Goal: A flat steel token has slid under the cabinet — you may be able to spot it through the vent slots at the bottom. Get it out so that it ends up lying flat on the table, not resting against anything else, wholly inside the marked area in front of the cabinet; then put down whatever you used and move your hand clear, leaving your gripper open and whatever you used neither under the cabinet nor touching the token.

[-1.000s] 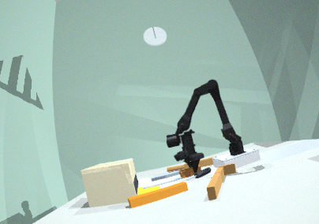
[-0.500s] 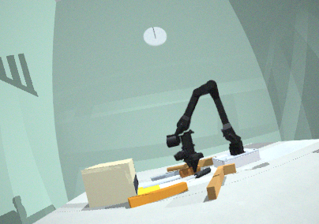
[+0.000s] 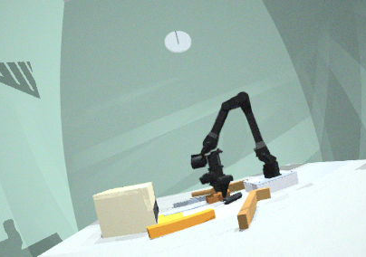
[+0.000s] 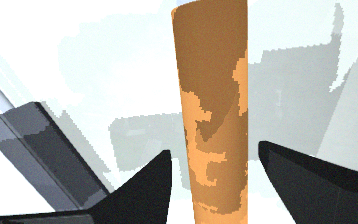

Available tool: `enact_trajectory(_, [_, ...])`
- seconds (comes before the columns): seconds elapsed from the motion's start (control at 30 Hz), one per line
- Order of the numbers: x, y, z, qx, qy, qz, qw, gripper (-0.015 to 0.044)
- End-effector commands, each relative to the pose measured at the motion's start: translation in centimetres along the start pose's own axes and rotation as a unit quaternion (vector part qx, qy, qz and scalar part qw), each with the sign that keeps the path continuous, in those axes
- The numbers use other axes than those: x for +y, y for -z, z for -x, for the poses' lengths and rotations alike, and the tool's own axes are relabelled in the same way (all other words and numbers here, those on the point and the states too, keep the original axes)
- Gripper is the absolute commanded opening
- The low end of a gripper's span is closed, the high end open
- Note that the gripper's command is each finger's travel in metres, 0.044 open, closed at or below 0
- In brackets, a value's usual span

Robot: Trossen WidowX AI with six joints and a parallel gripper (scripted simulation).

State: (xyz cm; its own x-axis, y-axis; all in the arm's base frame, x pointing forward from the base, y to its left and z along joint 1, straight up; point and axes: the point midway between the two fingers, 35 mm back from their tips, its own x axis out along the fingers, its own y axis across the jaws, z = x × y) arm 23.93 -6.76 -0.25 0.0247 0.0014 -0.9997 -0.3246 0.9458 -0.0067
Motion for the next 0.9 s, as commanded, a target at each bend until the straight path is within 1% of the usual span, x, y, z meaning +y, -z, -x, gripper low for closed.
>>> enact_trajectory(0.0, [0.0,0.01,-0.14,0.0,0.001,0.0,1.0,0.027])
enact_trajectory(0.47, [0.07,0.46,-0.55,0.001,0.001,0.0,1.0,0.027])
enact_trajectory(0.6, [-0.05,0.07,-0.28,-0.002,0.002,-0.001,1.0,0.0165])
enact_trajectory(0.87, [-0.05,0.07,-0.28,-0.002,0.002,-0.001,1.0,0.0112])
